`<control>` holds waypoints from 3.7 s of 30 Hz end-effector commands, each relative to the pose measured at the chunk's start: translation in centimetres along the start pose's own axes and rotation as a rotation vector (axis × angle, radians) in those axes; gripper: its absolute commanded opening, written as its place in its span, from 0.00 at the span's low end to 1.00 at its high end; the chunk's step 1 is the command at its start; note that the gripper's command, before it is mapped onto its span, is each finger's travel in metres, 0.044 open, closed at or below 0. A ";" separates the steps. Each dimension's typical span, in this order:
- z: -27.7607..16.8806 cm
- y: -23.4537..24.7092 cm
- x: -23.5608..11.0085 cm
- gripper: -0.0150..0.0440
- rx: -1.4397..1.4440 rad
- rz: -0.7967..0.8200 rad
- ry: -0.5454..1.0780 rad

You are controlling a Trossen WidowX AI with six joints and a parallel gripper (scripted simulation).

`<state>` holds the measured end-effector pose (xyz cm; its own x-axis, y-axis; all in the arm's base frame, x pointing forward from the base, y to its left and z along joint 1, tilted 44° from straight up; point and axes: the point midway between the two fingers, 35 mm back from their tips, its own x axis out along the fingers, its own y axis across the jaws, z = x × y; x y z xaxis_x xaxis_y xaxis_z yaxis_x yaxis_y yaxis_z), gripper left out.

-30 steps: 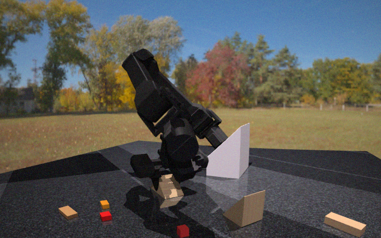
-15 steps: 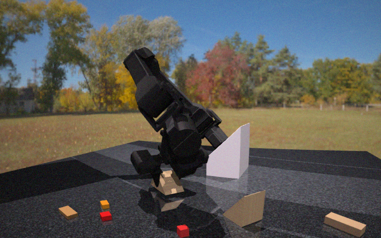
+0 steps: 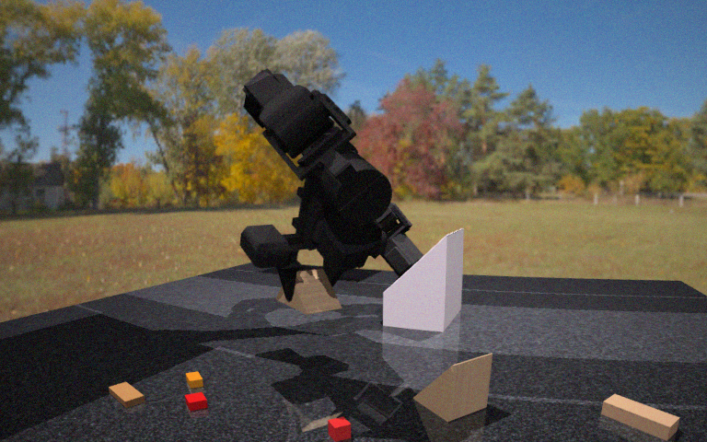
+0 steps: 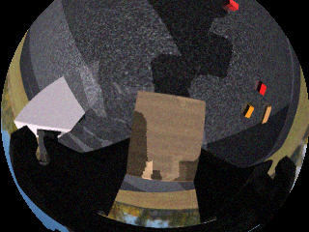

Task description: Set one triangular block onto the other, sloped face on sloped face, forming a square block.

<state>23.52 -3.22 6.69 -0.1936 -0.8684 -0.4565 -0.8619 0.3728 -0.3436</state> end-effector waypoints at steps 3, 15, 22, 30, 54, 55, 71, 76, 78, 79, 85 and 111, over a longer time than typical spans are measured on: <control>-1.1 0.1 -2.0 0.25 -0.004 -0.003 0.003; -1.5 0.5 -1.3 0.25 0.013 0.046 -0.098; -1.9 0.9 -0.9 0.25 0.038 0.087 -0.213; -2.2 1.1 -0.6 0.25 0.064 0.110 -0.352; -3.0 0.2 -1.0 0.25 0.145 0.008 -0.765; -3.0 0.2 -1.0 0.25 0.147 0.003 -0.772; 0.6 0.5 -4.4 0.25 0.143 0.016 -0.788; 2.2 0.9 -5.9 0.25 0.142 0.019 -0.790; 2.9 1.2 -6.5 0.25 0.142 0.019 -0.790; 3.2 1.3 -6.8 0.25 0.142 0.020 -0.790; 5.2 2.2 -8.6 0.25 0.142 0.019 -0.790; 12.6 5.2 -9.5 0.25 0.150 0.006 -0.786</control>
<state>26.59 11.86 0.34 0.2423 -0.3945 -0.8864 -0.7744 0.4717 -0.4216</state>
